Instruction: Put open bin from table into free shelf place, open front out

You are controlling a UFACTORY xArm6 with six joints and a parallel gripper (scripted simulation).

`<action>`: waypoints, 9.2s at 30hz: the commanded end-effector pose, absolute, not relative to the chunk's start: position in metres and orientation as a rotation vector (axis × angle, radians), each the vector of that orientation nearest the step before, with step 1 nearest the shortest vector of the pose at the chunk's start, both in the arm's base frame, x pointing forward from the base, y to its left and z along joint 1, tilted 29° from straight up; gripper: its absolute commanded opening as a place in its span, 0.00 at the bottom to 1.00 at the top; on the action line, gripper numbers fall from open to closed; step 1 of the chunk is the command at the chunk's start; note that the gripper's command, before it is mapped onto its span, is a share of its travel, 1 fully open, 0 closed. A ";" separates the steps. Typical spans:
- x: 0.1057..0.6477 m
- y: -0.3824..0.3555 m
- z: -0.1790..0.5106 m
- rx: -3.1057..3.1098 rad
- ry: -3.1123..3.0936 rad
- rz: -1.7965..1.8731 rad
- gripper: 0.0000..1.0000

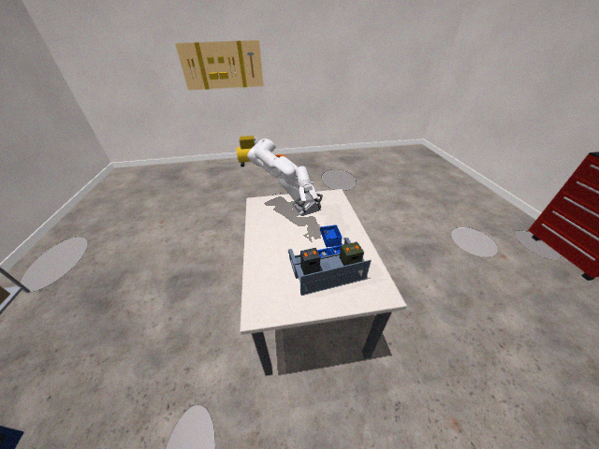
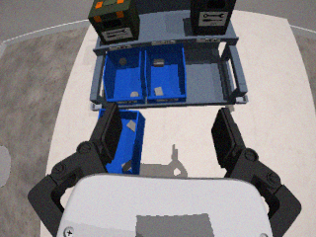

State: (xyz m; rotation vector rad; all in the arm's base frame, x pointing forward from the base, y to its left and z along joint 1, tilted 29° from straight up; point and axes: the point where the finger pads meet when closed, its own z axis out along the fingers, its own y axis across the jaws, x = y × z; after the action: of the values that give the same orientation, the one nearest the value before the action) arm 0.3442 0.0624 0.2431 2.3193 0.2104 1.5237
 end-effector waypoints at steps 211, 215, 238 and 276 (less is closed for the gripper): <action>0.358 0.225 0.159 2.649 -0.132 0.173 1.00; 0.358 0.225 0.159 2.649 -0.132 0.173 1.00; 0.360 0.214 0.143 2.649 -0.132 0.173 1.00; 0.359 0.217 0.147 2.648 -0.132 0.173 1.00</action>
State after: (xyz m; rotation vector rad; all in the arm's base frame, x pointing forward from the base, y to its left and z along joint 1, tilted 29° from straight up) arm 0.3586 0.2153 0.1458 2.6456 -0.1317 0.1692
